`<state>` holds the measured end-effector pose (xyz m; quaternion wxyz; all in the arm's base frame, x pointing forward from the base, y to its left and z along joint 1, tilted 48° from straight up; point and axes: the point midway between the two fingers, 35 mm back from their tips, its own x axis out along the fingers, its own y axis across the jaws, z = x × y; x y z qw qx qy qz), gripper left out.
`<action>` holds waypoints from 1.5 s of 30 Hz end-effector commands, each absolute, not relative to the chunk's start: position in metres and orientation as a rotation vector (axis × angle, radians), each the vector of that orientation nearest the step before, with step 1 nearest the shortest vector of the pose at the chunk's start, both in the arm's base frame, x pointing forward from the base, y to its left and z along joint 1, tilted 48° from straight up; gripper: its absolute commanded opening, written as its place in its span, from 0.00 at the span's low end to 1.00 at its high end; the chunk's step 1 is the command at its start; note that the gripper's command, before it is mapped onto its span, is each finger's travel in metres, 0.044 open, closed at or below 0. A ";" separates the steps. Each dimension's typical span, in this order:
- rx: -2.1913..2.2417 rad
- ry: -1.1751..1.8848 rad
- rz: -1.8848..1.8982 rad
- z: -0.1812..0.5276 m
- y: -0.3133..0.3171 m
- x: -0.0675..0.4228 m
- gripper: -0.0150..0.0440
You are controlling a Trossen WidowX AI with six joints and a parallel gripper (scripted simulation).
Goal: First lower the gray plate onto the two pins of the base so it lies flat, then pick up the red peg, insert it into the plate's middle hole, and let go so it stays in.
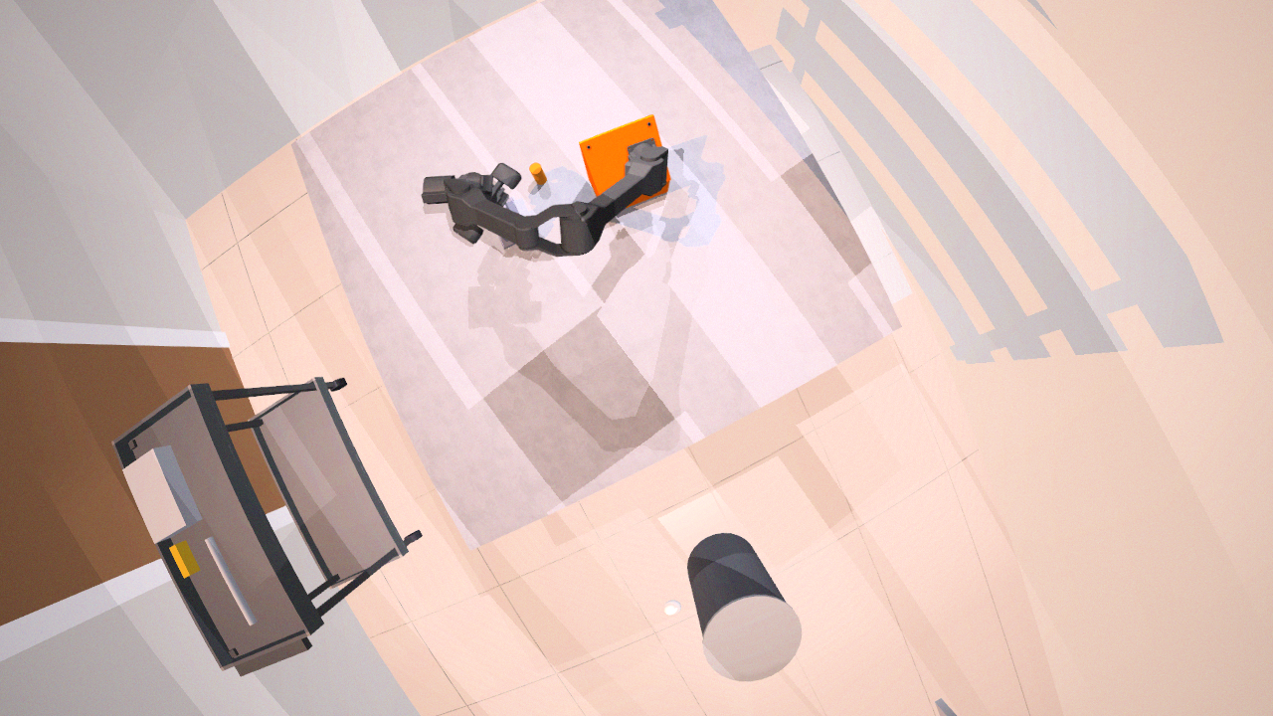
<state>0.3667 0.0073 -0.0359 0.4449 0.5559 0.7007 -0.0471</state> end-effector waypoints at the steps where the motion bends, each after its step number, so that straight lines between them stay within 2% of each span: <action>1: 1.383 1.742 -0.120 -0.036 0.009 0.365 0.25; 43: 1.376 1.736 -0.117 -0.037 0.009 0.367 0.25; 45: 1.376 1.736 -0.117 -0.037 0.009 0.367 0.34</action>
